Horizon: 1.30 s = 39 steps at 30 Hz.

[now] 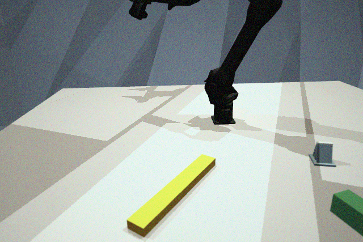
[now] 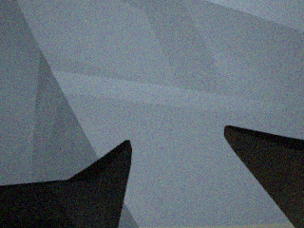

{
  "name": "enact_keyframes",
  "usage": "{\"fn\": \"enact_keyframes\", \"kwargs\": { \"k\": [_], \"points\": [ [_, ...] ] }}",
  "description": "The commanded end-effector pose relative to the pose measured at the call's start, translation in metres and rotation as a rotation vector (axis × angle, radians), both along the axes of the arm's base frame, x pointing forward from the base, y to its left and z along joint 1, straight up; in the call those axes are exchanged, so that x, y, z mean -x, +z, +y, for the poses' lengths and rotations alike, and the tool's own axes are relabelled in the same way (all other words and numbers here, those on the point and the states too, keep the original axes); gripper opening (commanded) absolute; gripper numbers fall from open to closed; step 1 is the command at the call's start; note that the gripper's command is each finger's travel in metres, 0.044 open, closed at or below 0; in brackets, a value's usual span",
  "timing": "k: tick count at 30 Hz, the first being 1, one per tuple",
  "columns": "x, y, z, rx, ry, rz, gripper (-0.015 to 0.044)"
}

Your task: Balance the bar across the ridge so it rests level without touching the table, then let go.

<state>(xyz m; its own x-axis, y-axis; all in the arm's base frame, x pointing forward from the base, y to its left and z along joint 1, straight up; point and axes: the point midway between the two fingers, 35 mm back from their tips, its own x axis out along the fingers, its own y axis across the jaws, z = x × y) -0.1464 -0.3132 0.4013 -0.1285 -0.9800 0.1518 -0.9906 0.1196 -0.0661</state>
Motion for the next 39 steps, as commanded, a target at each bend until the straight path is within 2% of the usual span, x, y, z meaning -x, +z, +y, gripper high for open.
{"fn": "enact_keyframes", "kwargs": {
  "k": [1, 3, 4, 11, 39],
  "points": [
    [-0.001, -0.001, 0.000, -0.001, 0.003, -0.003, 0.0374],
    [-0.007, -0.005, -0.004, -0.012, 0.028, -0.023, 0.0321],
    [-0.012, -0.008, -0.007, -0.020, 0.047, -0.039, 0.0315],
    [-0.033, -0.022, -0.023, -0.069, 0.133, -0.174, 0.0315],
    [-0.158, -0.083, -0.077, -0.434, 0.338, -0.986, 0.0315]
  ]
}}
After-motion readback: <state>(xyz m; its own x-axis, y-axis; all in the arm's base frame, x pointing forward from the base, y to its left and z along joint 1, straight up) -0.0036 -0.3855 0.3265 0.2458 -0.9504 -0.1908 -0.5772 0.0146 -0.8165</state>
